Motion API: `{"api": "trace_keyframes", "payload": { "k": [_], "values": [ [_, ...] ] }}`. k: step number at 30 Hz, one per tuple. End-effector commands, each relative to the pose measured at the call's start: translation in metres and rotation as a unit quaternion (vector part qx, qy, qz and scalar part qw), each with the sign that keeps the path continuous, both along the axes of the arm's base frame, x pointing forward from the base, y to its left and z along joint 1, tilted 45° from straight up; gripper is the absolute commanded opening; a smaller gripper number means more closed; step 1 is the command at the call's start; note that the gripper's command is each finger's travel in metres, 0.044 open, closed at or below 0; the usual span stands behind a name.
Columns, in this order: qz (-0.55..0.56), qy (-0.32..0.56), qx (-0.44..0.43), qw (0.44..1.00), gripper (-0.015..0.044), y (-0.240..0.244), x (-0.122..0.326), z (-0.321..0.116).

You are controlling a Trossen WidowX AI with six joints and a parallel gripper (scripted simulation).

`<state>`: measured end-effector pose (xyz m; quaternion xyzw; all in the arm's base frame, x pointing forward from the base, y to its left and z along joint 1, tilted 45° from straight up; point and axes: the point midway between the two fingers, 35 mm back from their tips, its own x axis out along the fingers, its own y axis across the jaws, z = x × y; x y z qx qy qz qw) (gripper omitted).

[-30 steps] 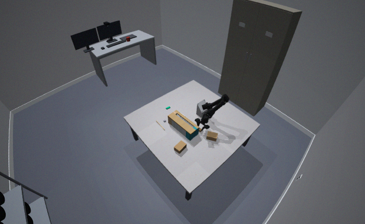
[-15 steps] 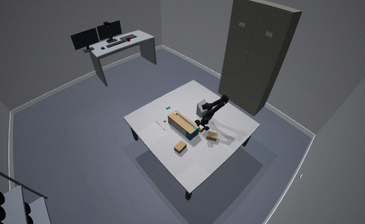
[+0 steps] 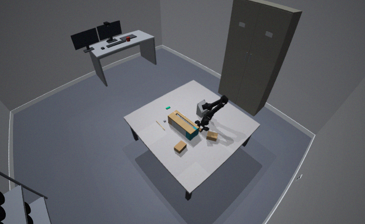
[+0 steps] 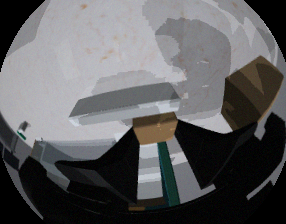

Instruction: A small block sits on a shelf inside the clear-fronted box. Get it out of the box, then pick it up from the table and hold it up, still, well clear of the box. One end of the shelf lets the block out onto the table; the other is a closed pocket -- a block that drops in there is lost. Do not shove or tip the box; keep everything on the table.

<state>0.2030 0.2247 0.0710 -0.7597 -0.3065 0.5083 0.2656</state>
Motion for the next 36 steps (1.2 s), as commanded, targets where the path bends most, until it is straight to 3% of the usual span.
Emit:
{"api": "trace_keyframes", "payload": {
  "k": [1,4,8,25,36],
  "values": [
    [-0.001,0.005,-0.003,1.0,0.0121,-0.001,-0.002,-0.004],
    [-0.001,0.005,-0.003,1.0,0.0101,-0.001,-0.002,-0.004],
    [-0.039,0.034,0.004,0.999,0.0,-0.004,0.003,-0.002],
    [-0.002,0.003,-0.001,1.0,0.0,-0.044,0.007,0.043],
    [-0.124,0.163,0.054,0.977,0.0,-0.053,0.008,0.041]
  ]
}}
